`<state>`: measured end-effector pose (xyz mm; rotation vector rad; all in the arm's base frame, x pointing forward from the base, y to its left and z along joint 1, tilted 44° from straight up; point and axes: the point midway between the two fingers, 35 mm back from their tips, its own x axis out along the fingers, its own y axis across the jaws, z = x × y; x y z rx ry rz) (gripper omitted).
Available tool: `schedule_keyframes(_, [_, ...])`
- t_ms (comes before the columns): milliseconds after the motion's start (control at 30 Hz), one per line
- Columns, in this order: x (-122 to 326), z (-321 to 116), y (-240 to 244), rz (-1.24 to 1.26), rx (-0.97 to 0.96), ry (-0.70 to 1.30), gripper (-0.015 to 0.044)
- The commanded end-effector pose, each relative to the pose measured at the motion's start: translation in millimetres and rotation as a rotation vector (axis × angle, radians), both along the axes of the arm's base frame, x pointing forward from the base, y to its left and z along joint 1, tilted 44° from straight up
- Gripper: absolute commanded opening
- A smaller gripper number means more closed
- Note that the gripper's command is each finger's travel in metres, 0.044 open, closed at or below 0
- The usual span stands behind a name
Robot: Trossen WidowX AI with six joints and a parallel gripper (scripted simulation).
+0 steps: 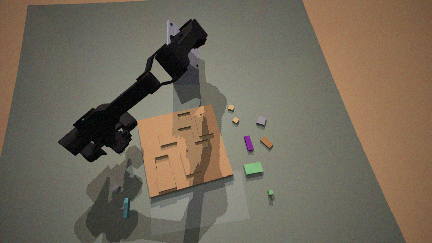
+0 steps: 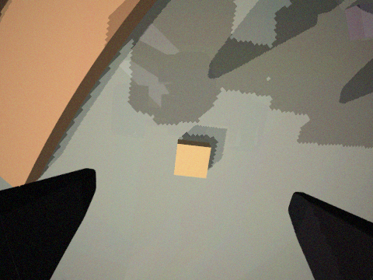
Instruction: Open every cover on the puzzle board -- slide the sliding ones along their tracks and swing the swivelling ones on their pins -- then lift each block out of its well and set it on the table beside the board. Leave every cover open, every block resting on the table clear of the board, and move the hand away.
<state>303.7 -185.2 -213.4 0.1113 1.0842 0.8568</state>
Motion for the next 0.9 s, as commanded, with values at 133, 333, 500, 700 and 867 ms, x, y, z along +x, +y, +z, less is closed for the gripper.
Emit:
schedule_keyframes(133, [-6, 19, -18, 0.004, -0.004, 0.000, 0.0440])
schedule_keyframes(333, [-3, 30, -17, -0.011, -0.003, 0.014, 0.0361])
schedule_keyframes(500, [13, 51, -3, -0.060, -0.002, 0.060, 0.0230])
schedule_keyframes(700, [29, 77, 17, -0.119, 0.003, 0.112, 0.0072])
schedule_keyframes(867, [41, 98, 35, -0.168, 0.010, 0.154, 0.0000])
